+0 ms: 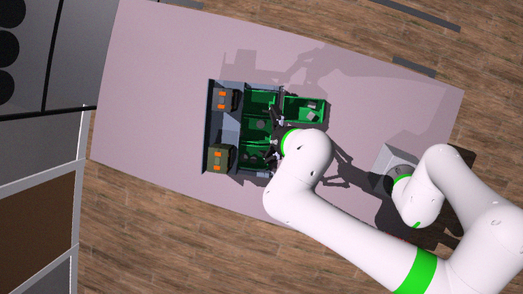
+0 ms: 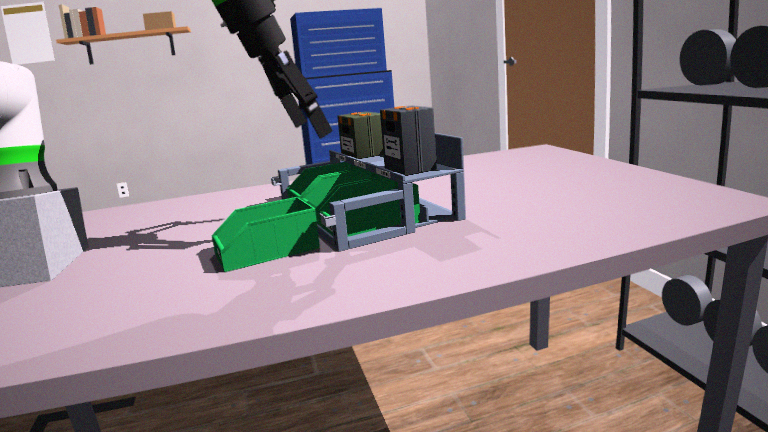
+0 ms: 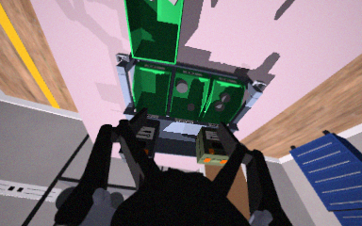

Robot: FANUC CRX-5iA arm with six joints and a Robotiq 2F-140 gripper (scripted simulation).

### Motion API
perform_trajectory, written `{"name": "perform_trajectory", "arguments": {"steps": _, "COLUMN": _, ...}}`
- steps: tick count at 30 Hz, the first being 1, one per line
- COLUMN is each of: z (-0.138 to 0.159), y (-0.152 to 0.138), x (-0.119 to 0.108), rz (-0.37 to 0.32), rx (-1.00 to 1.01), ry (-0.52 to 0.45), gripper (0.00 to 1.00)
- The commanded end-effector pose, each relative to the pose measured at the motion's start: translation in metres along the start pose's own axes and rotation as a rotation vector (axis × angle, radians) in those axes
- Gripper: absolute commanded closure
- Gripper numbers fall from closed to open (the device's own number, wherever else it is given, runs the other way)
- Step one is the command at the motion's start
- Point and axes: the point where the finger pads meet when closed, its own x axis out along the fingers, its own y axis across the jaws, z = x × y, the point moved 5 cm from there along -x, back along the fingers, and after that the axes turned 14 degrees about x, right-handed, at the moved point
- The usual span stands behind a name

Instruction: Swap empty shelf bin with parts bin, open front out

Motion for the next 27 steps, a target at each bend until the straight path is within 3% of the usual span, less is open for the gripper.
{"name": "perform_trajectory", "arguments": {"steps": 1, "z": 0.0008, "y": 0.0, "x": -0.0007, "rz": 0.0, "rx": -0.001, "ry": -0.002, "gripper": 0.0}}
{"name": "perform_trajectory", "arguments": {"steps": 21, "z": 0.0008, "y": 0.0, "x": -0.0007, "rz": 0.0, "rx": -0.001, "ry": -0.002, "gripper": 0.0}}
{"name": "perform_trajectory", "arguments": {"steps": 22, "z": 0.0008, "y": 0.0, "x": -0.0007, "rz": 0.0, "rx": -0.001, "ry": -0.002, "gripper": 0.9}}
{"name": "perform_trajectory", "arguments": {"steps": 27, "z": 0.0008, "y": 0.0, "x": -0.0007, "rz": 0.0, "rx": -0.001, "ry": -0.002, "gripper": 0.9}}
